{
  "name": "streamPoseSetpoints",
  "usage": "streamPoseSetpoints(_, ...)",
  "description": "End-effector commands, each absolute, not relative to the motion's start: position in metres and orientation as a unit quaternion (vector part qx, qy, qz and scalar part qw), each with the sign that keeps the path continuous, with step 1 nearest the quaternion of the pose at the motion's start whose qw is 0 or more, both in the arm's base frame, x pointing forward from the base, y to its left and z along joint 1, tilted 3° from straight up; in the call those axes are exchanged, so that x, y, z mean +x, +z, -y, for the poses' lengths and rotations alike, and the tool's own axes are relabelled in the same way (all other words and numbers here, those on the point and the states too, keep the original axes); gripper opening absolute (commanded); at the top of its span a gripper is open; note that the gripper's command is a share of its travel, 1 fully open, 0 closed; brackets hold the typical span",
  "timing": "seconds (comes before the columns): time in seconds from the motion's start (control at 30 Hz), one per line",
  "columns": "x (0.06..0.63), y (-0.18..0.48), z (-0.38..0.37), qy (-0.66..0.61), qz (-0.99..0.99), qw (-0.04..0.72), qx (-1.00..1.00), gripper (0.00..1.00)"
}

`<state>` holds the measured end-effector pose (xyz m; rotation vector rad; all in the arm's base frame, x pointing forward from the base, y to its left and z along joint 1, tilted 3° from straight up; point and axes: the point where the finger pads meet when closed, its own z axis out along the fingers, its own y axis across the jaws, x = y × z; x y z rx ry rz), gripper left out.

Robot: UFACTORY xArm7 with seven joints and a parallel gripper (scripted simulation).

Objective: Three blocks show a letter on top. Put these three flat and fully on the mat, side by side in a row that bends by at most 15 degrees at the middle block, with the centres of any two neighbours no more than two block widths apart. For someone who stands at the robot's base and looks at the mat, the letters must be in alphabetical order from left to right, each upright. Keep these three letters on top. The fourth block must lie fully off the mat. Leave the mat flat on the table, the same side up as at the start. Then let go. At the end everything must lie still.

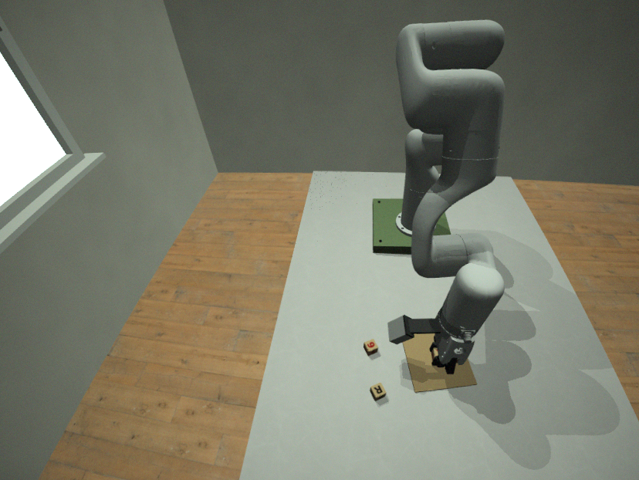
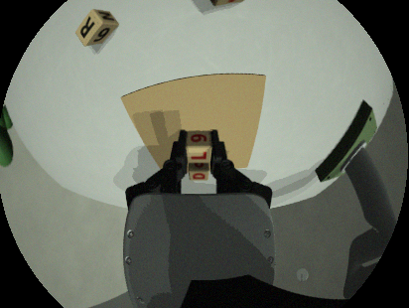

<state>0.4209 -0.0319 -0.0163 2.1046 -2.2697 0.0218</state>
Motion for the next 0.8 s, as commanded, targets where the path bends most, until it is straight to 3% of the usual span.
streamPoseSetpoints(0.0,0.4225,-0.015,0.0319,0.009,0.733,0.022,0.68,0.21)
streamPoseSetpoints(0.6,0.4225,-0.015,0.0319,0.009,0.733,0.022,0.68,0.21)
streamPoseSetpoints(0.63,0.4225,-0.015,0.0319,0.009,0.733,0.022,0.68,0.26)
streamPoseSetpoints(0.77,0.4225,-0.015,0.0319,0.009,0.733,0.022,0.68,0.26)
